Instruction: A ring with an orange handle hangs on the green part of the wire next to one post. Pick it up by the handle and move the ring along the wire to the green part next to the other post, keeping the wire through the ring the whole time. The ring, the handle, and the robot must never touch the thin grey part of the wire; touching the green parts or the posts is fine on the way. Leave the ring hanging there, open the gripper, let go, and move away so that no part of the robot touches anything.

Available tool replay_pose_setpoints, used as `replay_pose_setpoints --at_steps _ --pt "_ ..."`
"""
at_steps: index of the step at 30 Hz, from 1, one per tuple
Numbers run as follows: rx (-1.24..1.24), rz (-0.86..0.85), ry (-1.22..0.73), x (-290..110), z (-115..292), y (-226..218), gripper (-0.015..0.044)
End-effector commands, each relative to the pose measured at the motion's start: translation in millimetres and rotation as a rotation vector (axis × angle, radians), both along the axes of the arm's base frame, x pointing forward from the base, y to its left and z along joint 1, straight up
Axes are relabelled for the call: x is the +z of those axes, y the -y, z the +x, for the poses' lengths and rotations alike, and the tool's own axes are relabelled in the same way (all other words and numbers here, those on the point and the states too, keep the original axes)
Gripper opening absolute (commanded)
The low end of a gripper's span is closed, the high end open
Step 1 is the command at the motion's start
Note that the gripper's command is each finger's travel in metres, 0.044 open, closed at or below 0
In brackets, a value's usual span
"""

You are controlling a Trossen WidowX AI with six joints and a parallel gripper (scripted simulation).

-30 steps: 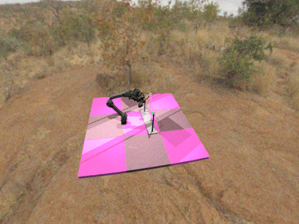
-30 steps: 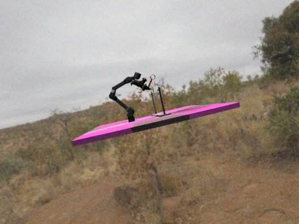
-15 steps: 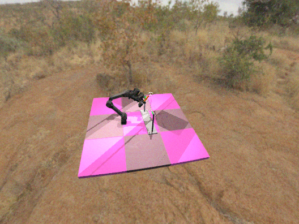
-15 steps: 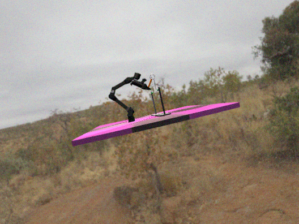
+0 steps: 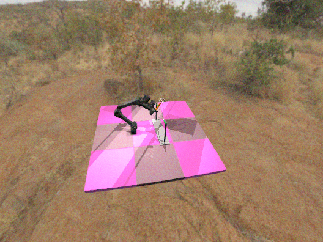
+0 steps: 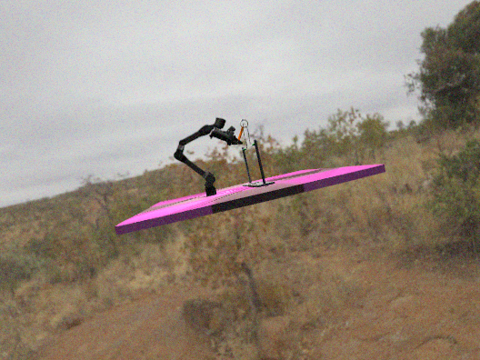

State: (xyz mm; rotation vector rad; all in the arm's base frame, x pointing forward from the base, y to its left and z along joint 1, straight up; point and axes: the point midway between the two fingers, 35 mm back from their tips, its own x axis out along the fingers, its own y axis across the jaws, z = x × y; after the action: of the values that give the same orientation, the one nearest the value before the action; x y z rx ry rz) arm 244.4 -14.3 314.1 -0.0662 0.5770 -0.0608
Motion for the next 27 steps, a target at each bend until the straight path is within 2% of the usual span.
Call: replay_pose_setpoints --at_steps 1,27 --pt "0.001 -0.064 0.009 0.6 -0.1 2.5 -0.015" --pt "-0.001 -0.454 0.041 4.8 0.9 18.7 -0.015"
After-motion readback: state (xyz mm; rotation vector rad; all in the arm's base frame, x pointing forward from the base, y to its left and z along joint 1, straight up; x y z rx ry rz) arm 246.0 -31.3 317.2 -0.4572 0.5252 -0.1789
